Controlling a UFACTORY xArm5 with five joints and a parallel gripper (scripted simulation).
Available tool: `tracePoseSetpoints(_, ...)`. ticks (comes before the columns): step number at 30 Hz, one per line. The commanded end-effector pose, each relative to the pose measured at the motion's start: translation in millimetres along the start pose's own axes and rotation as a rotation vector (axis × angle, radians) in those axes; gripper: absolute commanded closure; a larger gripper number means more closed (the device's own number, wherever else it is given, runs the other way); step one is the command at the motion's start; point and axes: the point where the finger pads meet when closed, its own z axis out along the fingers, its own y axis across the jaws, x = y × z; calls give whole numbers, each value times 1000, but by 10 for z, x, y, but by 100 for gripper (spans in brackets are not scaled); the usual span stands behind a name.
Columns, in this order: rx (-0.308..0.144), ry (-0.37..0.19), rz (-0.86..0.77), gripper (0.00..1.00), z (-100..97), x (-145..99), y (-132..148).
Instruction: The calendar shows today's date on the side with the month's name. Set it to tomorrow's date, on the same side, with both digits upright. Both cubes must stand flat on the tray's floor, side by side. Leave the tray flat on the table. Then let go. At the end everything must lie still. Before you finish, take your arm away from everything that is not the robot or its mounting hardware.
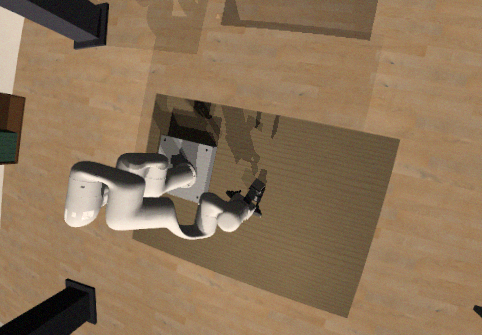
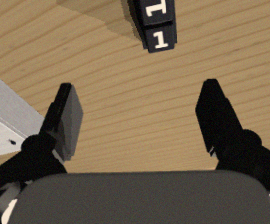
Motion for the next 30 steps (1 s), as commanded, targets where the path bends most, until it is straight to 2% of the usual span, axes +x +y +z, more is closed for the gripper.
tracePoseSetpoints(1,-4,1,-168,0,-2,-8,-12)
tracePoseSetpoints(9,-4,1,-391,0,10,-24,-45)
tracePoseSetpoints(12,-4,0,-413,0,11,-26,-48)
tracePoseSetpoints(14,-4,0,-521,0,17,-34,-64)
tracePoseSetpoints(26,-4,0,-834,0,34,-56,-110)
tracePoseSetpoints(29,-4,0,-849,0,34,-57,-112)
tracePoseSetpoints(30,-4,-1,-912,0,38,-62,-121)
